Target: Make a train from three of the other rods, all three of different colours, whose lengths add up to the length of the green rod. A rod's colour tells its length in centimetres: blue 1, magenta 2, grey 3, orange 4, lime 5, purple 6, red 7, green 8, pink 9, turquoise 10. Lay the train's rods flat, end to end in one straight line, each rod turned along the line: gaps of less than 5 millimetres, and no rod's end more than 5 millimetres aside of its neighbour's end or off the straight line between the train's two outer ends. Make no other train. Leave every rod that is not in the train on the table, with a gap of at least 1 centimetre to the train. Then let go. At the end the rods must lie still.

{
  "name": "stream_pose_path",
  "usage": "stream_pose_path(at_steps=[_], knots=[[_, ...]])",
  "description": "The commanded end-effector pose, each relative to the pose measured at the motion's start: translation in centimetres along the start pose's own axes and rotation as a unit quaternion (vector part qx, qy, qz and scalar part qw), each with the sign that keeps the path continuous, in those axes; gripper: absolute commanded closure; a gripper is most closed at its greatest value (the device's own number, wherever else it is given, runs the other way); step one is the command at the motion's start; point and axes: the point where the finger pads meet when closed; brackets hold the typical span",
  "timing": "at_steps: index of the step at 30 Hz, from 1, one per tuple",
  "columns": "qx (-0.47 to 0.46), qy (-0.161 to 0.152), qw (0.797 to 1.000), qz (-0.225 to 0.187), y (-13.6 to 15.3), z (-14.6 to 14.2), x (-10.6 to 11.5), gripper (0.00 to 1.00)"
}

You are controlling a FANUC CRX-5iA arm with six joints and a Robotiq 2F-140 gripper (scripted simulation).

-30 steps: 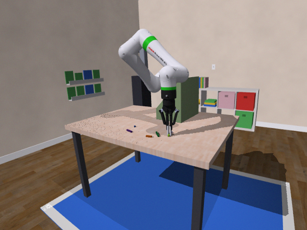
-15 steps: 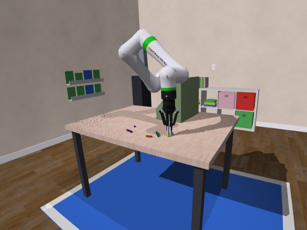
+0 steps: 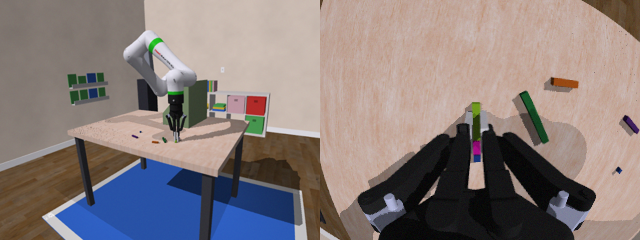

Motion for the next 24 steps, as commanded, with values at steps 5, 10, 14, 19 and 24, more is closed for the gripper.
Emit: stream_pose_path(at_steps=[5, 10, 14, 19, 24], knots=[[0.000, 0.000, 1.000, 0.000, -0.02, -0.01, 0.02, 0.97], [0.000, 0.000, 1.000, 0.000, -0.02, -0.01, 0.02, 0.97], [0.000, 0.000, 1.000, 0.000, -0.02, -0.01, 0.02, 0.95], [0.000, 0.000, 1.000, 0.000, -0.02, -0.01, 0.02, 0.90], [0.000, 0.000, 1.000, 0.000, -0.02, -0.01, 0.02, 0.88]])
Point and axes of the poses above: the point where the finger pads meet when closed, its own x axis back along the fingers, its own z axis across the jaws, y = z × x
